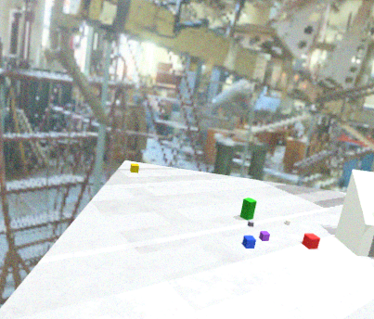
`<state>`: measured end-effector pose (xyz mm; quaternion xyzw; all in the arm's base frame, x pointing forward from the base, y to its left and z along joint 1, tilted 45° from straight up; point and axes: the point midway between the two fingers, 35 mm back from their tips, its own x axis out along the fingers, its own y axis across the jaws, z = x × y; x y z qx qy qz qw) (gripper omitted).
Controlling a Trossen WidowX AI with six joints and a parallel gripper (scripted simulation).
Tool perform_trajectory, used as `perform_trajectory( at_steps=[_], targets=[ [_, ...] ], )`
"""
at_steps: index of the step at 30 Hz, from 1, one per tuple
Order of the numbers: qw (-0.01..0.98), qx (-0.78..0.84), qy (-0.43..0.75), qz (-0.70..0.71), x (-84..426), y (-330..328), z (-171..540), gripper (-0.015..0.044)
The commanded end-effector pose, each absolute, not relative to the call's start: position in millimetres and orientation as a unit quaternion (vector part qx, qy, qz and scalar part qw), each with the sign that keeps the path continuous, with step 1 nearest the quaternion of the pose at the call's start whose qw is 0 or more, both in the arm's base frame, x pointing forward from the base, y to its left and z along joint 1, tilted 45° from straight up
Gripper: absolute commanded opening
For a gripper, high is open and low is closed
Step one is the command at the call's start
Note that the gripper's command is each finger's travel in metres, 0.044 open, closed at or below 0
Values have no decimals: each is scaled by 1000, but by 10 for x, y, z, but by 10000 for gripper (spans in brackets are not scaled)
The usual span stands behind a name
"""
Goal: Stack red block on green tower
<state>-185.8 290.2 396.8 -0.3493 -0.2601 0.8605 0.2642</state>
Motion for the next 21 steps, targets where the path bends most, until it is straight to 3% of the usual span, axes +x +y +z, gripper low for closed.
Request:
perform_trajectory(
  at_steps=[1, 21],
  targets=[
    [291, -377, -211, 854, -1579, 3135, 3704, 440],
    [408, -440, 18, 800, -5, 3616, 2598, 440]
  ],
)
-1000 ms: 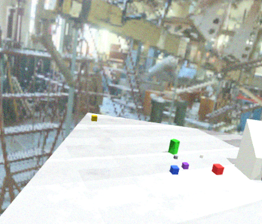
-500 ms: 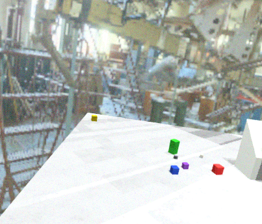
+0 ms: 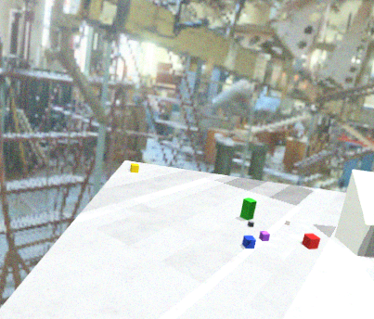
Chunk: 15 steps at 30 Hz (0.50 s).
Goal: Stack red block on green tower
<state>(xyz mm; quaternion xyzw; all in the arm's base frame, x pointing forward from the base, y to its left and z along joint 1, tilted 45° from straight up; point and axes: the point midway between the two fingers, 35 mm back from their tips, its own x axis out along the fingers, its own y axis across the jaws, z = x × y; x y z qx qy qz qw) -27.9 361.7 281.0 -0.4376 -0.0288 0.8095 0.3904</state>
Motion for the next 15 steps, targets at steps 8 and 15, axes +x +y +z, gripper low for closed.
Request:
perform_trajectory(
  at_steps=[8, 15],
  targets=[
    [451, -433, 120, 771, 643, 3519, 2154, 440],
    [488, -413, 203, 741, 1166, 3304, 1792, 440]
  ],
)
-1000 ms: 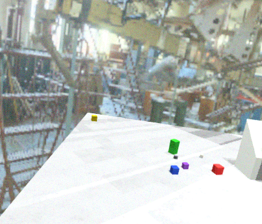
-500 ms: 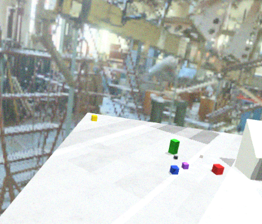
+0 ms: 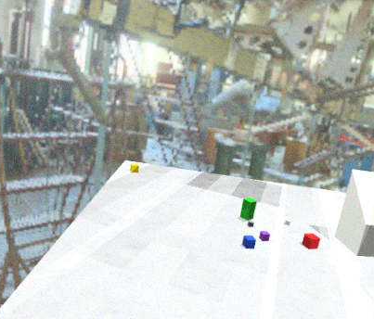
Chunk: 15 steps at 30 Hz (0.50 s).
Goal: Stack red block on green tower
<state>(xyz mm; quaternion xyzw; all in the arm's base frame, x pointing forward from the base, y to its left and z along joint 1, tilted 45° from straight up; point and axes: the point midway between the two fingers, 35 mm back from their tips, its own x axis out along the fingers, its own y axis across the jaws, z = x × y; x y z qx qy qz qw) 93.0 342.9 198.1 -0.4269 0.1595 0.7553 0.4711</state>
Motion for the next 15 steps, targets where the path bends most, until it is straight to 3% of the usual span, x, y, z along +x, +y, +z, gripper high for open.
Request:
perform_trajectory(
  at_steps=[1, 15],
  targets=[
    [493, -410, 215, 737, 1235, 3265, 1742, 440],
    [558, -322, 384, 662, 1963, 2507, 1074, 440]
  ],
)
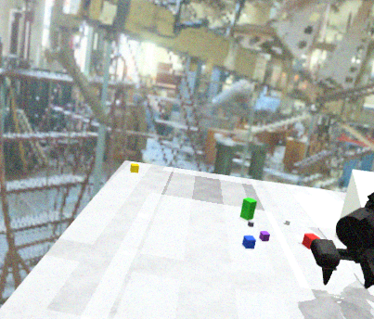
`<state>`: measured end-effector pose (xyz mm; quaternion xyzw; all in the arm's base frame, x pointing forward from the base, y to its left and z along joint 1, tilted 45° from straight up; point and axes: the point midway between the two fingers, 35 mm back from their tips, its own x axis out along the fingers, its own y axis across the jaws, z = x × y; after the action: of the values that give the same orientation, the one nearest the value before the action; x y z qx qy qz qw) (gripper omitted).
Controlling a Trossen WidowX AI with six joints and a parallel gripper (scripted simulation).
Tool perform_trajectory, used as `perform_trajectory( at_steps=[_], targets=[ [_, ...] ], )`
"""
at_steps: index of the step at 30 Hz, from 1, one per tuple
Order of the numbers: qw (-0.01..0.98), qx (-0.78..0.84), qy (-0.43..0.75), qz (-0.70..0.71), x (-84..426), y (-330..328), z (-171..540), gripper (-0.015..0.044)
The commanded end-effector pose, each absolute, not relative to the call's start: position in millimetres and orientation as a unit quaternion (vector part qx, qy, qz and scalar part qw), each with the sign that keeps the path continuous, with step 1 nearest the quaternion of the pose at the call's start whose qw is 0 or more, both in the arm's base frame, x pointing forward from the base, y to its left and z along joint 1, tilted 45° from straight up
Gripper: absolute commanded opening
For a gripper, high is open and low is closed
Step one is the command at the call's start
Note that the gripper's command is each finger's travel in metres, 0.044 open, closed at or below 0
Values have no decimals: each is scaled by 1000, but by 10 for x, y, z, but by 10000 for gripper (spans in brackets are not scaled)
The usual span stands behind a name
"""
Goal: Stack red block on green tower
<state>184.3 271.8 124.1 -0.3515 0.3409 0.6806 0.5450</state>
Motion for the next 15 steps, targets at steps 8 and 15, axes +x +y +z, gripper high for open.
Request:
perform_trajectory(
  at_steps=[8, 15],
  targets=[
    [587, -248, 465, 615, 2192, 2013, 750, 440],
    [607, -173, 525, 571, 2265, 1577, 507, 440]
  ],
)
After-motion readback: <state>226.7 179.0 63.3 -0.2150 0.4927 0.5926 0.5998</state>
